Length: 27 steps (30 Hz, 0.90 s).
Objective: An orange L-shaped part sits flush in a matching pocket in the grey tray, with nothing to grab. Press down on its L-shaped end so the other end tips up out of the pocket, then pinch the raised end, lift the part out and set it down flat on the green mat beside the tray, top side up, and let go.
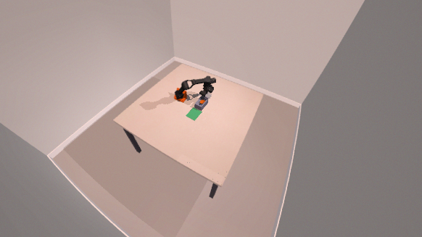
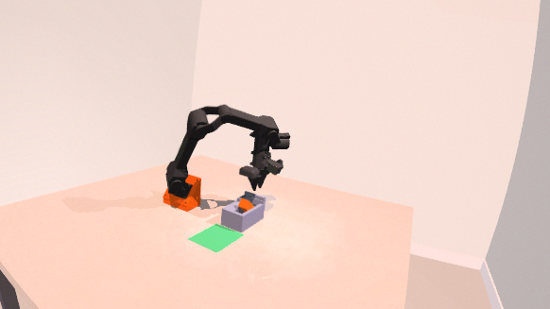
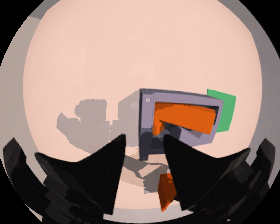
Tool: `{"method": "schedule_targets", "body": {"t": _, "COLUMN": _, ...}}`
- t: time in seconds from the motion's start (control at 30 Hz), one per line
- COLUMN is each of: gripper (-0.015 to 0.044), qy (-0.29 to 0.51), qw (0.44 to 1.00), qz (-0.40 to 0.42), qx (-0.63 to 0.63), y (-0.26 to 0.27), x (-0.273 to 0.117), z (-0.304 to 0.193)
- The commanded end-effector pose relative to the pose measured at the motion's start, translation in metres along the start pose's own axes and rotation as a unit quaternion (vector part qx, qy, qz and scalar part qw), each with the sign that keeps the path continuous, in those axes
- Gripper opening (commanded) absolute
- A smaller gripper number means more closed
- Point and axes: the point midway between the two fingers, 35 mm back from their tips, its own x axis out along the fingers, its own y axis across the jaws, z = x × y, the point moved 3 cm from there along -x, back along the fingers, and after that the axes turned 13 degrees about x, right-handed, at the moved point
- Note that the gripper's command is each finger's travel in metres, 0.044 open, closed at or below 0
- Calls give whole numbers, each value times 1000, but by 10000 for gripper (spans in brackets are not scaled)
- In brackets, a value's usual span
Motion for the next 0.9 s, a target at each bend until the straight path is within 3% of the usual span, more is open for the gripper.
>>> {"method": "schedule_targets", "body": {"t": 0.0, "gripper": 180, "qy": -1, "qw": 1000, "qz": 4, "qx": 3, "y": -7, "x": -36, "z": -1}}
{"method": "schedule_targets", "body": {"t": 0.87, "gripper": 180, "qy": -8, "qw": 1000, "qz": 12, "qx": 3, "y": -5, "x": -34, "z": 0}}
